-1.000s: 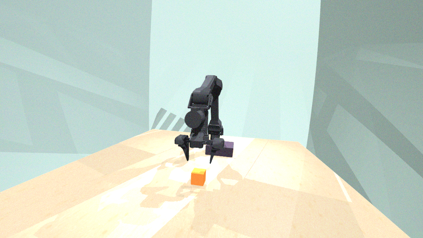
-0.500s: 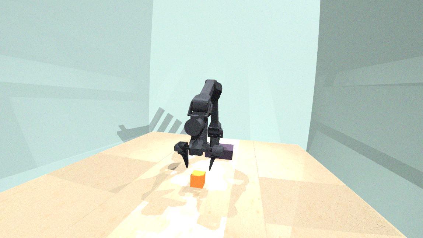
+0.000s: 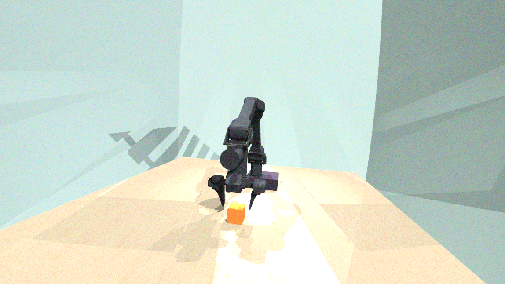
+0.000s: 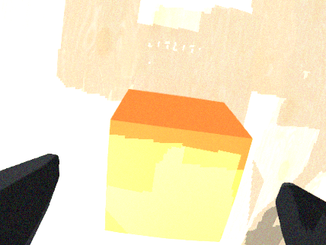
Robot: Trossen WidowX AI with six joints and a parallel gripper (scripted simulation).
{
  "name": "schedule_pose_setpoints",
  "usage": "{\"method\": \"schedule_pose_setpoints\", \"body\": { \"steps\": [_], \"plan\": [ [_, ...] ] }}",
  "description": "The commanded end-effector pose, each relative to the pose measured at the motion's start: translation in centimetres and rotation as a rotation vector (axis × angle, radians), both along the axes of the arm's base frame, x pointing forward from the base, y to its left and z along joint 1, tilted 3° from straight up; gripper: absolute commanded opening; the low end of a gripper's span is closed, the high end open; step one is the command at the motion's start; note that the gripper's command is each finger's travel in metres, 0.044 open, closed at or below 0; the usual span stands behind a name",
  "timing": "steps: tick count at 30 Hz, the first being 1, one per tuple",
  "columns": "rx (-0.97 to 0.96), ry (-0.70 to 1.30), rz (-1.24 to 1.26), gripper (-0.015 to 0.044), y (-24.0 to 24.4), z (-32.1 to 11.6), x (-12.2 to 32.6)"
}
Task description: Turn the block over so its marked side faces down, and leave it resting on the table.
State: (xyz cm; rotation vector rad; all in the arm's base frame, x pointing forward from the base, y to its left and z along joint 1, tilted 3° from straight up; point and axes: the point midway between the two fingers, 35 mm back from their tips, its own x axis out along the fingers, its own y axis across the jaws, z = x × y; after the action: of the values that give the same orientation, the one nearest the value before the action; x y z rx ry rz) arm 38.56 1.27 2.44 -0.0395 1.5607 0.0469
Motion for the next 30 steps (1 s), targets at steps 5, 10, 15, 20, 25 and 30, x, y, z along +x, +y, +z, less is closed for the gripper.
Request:
{"method": "schedule_pose_setpoints", "body": {
  "steps": [5, 10, 15, 20, 25, 30],
  "plan": [
    [-0.004, 0.016, 0.004, 0.044, -0.04, -1.88, -0.35],
    [-0.004, 0.016, 0.004, 0.0414, -0.04, -1.98, -0.35],
    [-0.004, 0.016, 0.004, 0.0282, -0.04, -1.98, -0.35],
    [-0.004, 0.016, 0.004, 0.019, -0.04, -1.98, -0.35],
    [-0.004, 0.016, 0.004, 0.0157, -0.04, -1.98, -0.35],
    [-0.004, 0.016, 0.004, 0.0124, -0.04, -1.98, -0.35]
  ]
}}
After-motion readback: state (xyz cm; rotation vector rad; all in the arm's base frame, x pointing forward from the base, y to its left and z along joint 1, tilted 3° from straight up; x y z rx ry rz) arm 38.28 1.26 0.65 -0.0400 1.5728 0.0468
